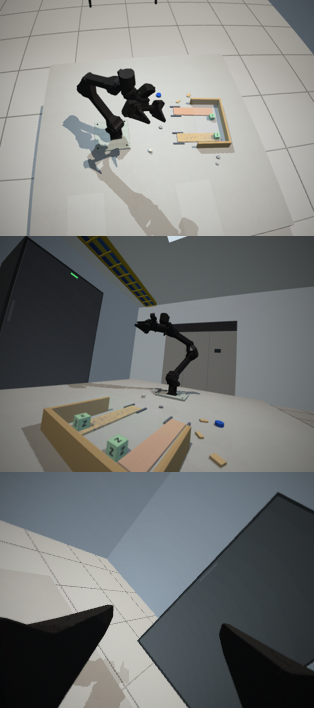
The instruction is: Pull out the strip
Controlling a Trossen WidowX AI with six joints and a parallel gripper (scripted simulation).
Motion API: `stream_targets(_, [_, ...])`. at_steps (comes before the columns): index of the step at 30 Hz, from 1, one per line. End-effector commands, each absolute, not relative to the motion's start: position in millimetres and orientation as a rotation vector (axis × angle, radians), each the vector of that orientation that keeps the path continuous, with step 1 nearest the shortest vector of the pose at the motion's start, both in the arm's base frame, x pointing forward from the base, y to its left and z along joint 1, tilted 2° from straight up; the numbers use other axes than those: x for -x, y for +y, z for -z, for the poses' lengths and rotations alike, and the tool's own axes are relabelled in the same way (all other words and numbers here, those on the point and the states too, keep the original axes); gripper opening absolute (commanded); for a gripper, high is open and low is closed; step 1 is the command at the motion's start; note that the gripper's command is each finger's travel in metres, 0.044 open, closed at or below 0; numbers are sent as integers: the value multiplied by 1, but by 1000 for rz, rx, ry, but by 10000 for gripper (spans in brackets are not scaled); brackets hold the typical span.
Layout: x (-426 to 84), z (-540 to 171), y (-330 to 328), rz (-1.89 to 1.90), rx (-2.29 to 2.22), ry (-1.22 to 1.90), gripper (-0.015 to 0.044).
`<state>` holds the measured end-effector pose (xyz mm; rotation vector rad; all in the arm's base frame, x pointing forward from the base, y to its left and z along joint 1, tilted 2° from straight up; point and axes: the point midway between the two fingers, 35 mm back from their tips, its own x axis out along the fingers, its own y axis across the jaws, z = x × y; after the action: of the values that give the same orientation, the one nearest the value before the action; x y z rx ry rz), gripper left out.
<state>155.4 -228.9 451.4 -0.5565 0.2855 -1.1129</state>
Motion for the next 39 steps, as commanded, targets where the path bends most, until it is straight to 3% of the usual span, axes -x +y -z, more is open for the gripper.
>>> stream_targets(1, [-214,-403,-207,861,436,296,400])
stream_targets(11, [-298,-304,-116,393,191,397,400])
stream_targets(21, [-315,-209,-4,7,-2,614,400])
stream_targets(39, [-314,-207,-1,0,-5,620,400])
